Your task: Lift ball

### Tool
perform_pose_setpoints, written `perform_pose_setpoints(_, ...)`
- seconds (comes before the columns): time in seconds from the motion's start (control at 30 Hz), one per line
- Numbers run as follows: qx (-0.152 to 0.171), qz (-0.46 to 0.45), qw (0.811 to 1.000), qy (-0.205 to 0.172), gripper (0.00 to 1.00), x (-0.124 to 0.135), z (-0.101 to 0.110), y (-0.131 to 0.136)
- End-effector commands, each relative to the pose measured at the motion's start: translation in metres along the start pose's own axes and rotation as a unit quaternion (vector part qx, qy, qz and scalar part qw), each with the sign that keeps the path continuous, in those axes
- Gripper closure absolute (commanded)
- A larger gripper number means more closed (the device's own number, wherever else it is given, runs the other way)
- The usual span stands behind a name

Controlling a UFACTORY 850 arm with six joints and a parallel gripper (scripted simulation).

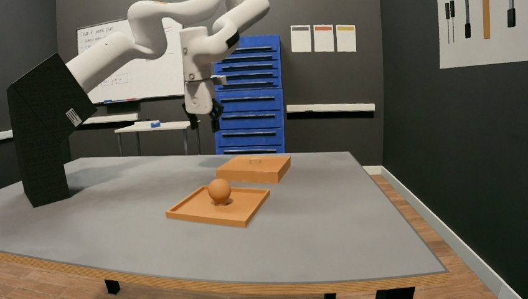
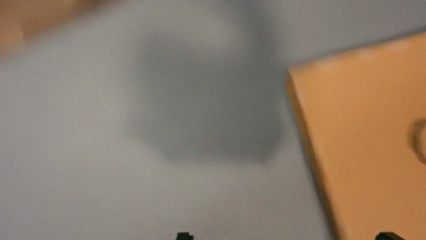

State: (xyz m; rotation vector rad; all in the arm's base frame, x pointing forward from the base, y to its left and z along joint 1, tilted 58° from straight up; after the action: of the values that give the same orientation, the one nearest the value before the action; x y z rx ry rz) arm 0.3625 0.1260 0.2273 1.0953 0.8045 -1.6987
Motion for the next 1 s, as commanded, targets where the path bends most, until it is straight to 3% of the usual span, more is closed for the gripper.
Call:
perform_pose_setpoints(0.0,0.032,0.111,0.990,-0.078,0.00,0.030,0.007,0.051)
perform_pose_setpoints(0.1,0.034,0.118,0.989,-0.083,0.00,0.054,0.016,0.086)
perform_pose_setpoints(0.17,0.034,0.118,0.989,-0.083,0.00,0.054,0.016,0.086)
perform_pose_setpoints(0.2,0.034,0.118,0.989,-0.083,0.00,0.079,0.023,0.122)
perform_pose_setpoints(0.53,0.034,0.118,0.989,-0.083,0.00,0.156,0.033,0.228)
perform_pose_setpoints(0.8,0.034,0.118,0.989,-0.083,0.00,0.156,0.032,0.228)
perform_pose_setpoints(0.87,0.035,0.118,0.989,-0.082,0.00,0.159,0.014,0.230)
perform_pose_setpoints(0.97,0.035,0.119,0.989,-0.082,0.00,0.168,-0.044,0.235)
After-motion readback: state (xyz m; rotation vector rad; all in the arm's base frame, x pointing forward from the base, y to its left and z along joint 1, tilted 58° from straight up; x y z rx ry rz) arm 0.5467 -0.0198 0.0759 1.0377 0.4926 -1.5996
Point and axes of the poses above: the point where the finger pads meet when closed, its own z axis back along the fingers, its own y axis across the jaws, x = y × z, the point moved 7 cm from there along z, back along the fingers, and after that the axes turned 9 degrees about -z, right-handed, at the moved point
